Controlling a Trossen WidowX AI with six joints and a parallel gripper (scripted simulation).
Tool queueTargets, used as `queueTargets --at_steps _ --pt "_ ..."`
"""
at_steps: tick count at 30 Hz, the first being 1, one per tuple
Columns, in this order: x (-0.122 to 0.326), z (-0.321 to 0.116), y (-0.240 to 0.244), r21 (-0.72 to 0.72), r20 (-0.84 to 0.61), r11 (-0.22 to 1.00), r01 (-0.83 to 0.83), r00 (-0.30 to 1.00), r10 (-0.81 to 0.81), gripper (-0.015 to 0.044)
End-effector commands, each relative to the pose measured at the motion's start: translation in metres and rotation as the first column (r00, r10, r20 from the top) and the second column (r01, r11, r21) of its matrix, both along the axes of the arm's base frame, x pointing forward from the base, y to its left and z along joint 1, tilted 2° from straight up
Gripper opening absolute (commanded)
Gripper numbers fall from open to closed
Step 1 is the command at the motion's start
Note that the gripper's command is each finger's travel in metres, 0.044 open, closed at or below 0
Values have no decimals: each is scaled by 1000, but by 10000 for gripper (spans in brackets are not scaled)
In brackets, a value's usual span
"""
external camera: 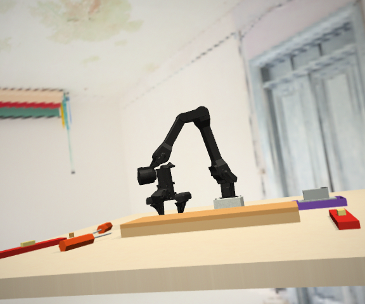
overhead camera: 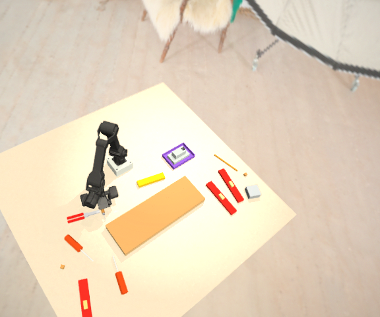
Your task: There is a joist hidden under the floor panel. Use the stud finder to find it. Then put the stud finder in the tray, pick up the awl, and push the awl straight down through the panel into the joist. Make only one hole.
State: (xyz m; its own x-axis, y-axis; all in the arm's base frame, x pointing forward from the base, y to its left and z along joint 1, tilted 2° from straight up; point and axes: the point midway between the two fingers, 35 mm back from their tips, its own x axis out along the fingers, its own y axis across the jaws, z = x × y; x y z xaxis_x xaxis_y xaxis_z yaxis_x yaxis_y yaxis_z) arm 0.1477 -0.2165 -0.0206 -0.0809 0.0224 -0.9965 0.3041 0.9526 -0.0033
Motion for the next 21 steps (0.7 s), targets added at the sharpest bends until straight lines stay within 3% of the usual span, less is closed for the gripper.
queueTargets --at_steps 1,11,21 --pt "0 -1 0 -2 -1 1000 3 1000 -3 309" --pt "0 -1 0 -2 -1 1000 3 1000 -3 46" --pt "1 9 -2 -3 0 1000 3 1000 -3 0"
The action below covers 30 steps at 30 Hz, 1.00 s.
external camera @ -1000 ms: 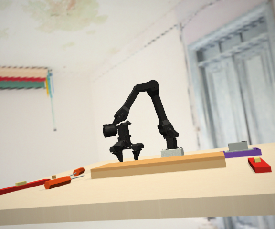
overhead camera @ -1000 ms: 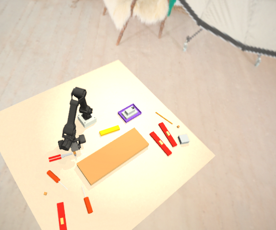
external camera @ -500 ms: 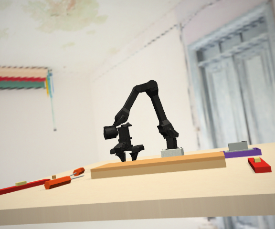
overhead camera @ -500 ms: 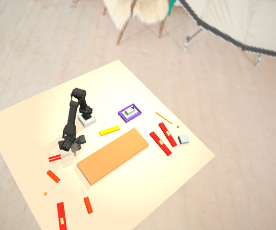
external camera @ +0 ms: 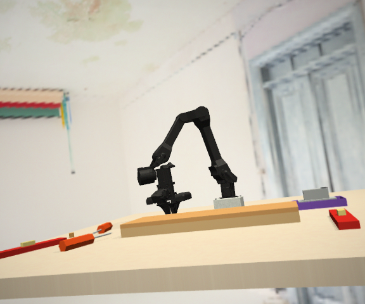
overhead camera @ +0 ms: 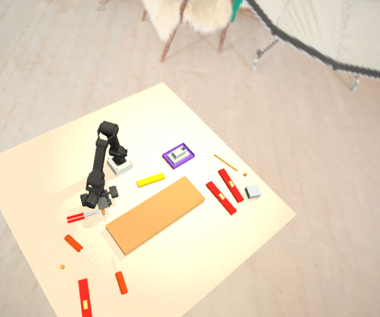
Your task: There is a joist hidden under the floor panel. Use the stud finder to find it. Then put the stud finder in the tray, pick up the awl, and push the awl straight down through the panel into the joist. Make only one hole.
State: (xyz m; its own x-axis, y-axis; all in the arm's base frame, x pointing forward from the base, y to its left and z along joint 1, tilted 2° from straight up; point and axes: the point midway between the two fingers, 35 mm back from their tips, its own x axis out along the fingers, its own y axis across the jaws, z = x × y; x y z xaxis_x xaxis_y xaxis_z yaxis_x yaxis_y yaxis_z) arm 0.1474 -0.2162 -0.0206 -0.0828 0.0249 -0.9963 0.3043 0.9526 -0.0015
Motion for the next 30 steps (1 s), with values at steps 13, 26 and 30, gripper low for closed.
queueTargets --at_steps 13,26,30 --pt "5 97 -4 -6 2 1000 3 1000 -3 0" --pt "7 121 -3 -15 43 995 96 994 -96 0" --pt "16 119 -7 -16 110 970 243 965 -240 0"
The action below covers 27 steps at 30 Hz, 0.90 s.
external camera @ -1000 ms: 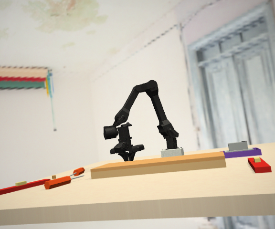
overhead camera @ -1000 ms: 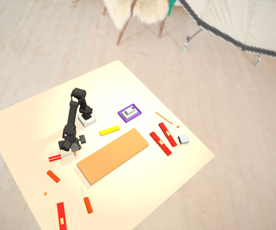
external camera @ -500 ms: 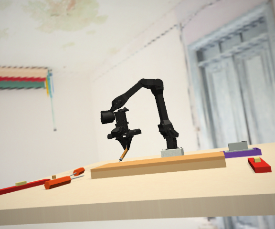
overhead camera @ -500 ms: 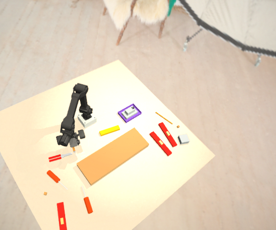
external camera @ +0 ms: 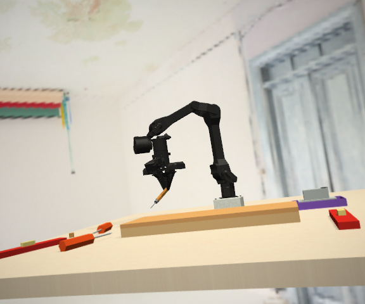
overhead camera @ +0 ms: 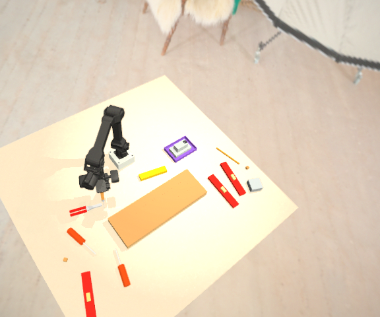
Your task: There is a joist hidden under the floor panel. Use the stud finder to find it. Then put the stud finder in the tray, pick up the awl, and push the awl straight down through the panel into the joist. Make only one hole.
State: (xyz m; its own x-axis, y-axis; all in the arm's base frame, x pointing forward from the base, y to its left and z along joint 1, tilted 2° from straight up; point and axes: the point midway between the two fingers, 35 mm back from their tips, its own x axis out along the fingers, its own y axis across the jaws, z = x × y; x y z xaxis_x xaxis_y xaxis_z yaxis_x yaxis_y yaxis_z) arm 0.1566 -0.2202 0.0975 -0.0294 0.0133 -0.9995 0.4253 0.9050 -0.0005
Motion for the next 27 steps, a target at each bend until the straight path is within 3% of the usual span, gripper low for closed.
queueTargets --at_steps 1,12,27 --pt "9 1 -4 -8 75 988 151 986 -150 0" --pt "32 1 -15 73 245 854 514 821 -515 0" --pt "60 11 -30 347 331 505 790 401 -854 0"
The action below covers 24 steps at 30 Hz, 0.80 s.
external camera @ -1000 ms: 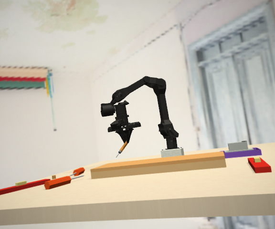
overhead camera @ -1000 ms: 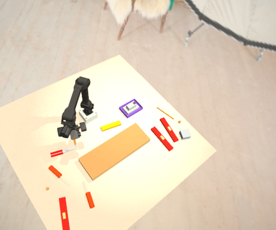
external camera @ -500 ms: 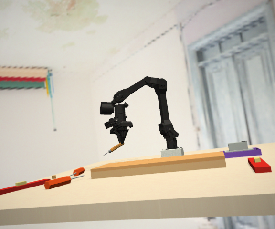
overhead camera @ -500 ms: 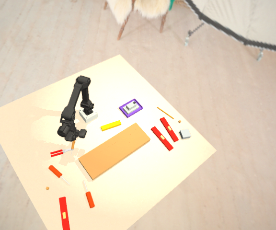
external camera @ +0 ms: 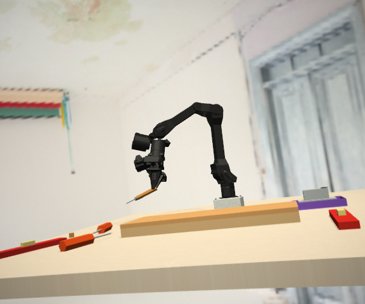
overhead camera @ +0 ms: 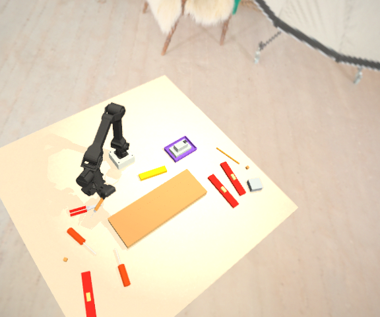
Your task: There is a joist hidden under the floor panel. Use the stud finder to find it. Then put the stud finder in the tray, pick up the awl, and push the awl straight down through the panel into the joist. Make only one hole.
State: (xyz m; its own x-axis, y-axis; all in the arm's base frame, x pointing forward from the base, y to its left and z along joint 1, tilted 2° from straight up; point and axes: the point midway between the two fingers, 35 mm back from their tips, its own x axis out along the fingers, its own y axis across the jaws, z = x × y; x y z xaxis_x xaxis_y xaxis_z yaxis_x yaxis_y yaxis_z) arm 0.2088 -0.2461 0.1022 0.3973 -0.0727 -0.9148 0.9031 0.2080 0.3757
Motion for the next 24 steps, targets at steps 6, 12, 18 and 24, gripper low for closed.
queueTargets --at_steps 6,12,18,24 --pt "17 13 -9 136 178 955 263 942 -285 0" --pt "25 22 -13 259 251 888 379 862 -441 0" --pt "33 31 -17 397 293 798 453 762 -578 0" --pt "39 42 -20 539 301 690 484 654 -694 0"
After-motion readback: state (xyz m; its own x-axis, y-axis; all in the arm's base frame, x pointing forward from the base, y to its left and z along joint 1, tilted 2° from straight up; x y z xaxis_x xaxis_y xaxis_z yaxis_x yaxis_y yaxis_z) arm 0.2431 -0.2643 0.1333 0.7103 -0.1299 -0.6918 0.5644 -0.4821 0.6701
